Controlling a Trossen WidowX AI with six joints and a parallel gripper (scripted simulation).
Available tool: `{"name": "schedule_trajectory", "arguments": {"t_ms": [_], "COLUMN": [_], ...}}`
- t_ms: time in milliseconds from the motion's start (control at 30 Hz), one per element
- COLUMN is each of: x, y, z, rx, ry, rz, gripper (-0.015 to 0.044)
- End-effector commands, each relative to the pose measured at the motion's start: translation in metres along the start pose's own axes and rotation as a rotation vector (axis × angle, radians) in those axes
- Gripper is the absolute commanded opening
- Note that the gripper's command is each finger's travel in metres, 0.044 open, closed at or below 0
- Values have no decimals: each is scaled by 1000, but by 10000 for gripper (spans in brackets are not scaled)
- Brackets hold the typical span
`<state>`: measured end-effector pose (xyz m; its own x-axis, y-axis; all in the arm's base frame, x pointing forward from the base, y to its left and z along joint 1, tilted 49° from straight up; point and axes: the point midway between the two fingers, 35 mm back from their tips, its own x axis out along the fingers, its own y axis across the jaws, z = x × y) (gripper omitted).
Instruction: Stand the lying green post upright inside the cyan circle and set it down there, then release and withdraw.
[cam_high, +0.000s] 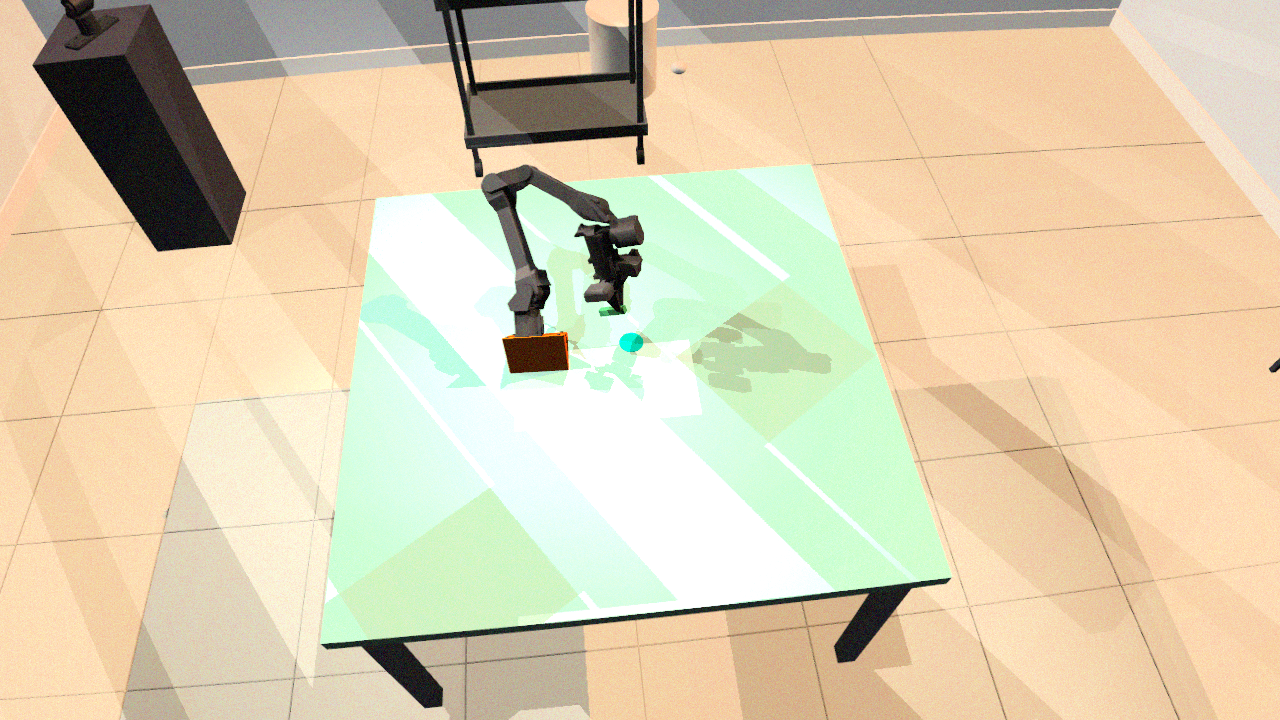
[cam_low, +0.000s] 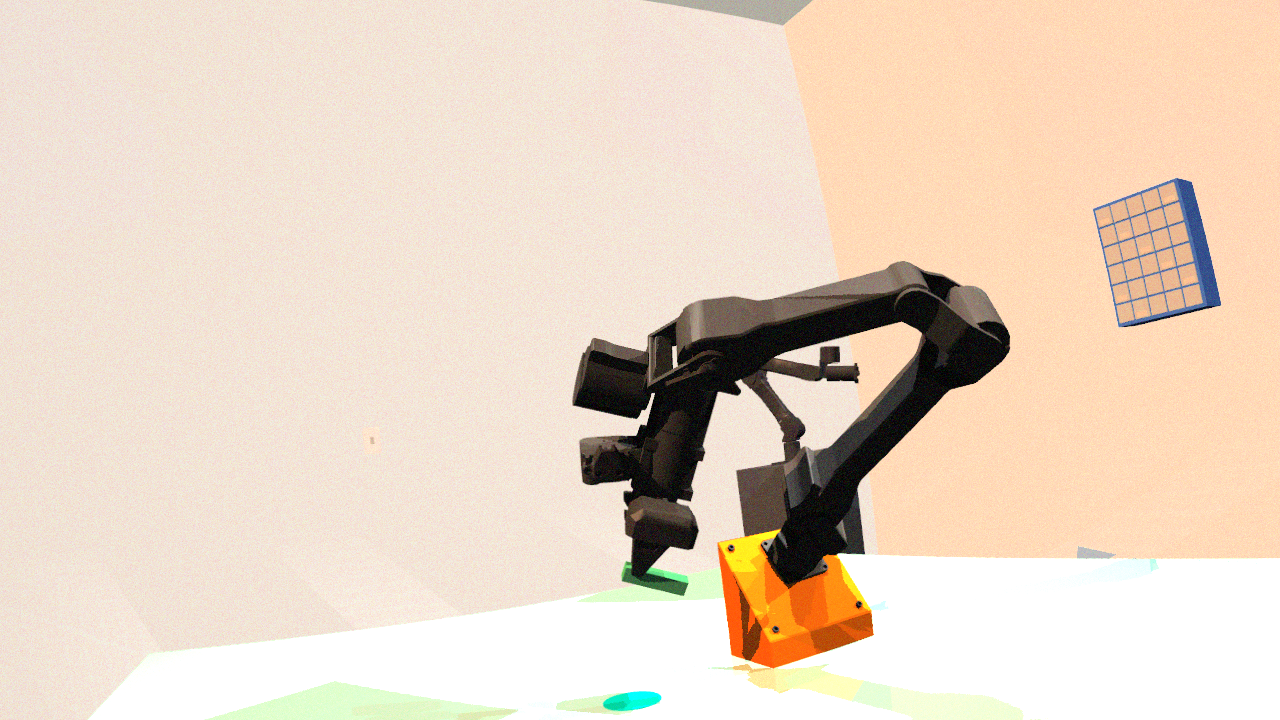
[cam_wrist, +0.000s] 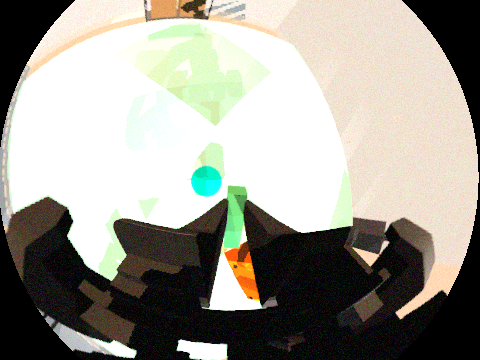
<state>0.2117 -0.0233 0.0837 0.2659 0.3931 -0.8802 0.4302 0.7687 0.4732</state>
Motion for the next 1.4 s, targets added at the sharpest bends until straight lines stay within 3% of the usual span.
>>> {"name": "schedule_trajectory", "arguments": {"t_ms": [0, 1367], "x": [0, 0], "y": [0, -3], "z": [-2, -7], "rx": [2, 48], "ry": [-30, -288], "rz": [-14, -49], "gripper": [23, 23]}}
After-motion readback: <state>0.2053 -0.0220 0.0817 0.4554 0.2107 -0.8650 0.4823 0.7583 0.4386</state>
